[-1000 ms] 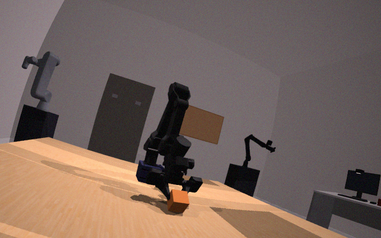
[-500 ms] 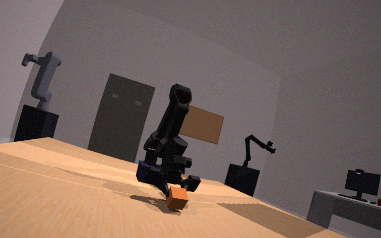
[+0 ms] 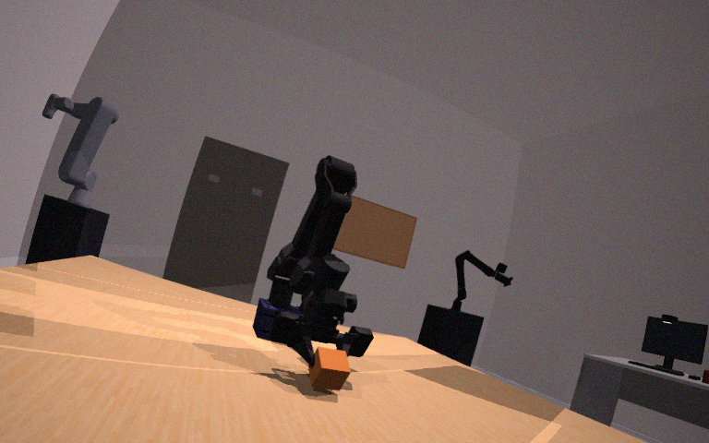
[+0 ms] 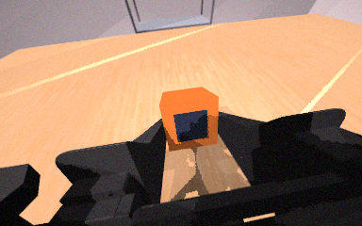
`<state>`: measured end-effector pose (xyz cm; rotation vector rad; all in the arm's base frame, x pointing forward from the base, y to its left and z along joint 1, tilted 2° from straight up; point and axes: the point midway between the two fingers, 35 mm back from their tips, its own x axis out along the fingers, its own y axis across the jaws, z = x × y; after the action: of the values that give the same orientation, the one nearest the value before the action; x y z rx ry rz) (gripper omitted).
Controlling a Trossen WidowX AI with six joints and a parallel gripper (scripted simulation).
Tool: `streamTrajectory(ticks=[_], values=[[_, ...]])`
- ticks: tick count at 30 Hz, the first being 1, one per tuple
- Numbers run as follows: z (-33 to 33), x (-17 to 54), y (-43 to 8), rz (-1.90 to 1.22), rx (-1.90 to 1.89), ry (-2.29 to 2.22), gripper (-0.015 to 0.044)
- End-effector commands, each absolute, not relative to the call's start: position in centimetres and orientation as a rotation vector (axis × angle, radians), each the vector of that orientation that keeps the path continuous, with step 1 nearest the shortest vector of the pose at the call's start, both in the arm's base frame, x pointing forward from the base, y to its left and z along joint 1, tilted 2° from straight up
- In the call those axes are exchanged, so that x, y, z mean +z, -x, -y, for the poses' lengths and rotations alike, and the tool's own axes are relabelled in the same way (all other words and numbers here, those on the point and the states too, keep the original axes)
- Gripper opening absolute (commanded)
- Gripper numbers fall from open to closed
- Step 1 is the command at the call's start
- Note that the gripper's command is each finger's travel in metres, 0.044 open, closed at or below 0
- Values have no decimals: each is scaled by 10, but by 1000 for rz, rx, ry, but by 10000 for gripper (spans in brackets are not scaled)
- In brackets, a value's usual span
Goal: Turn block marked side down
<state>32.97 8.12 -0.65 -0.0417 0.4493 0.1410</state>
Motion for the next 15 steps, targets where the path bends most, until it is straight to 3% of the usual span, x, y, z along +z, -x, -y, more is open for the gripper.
streamTrajectory(ticks=[1,9,15], values=[[-81,-6,-330,-444,136,46,236],[-81,-6,-330,-444,136,46,440],[-81,-6,-330,-444,136,46,440]])
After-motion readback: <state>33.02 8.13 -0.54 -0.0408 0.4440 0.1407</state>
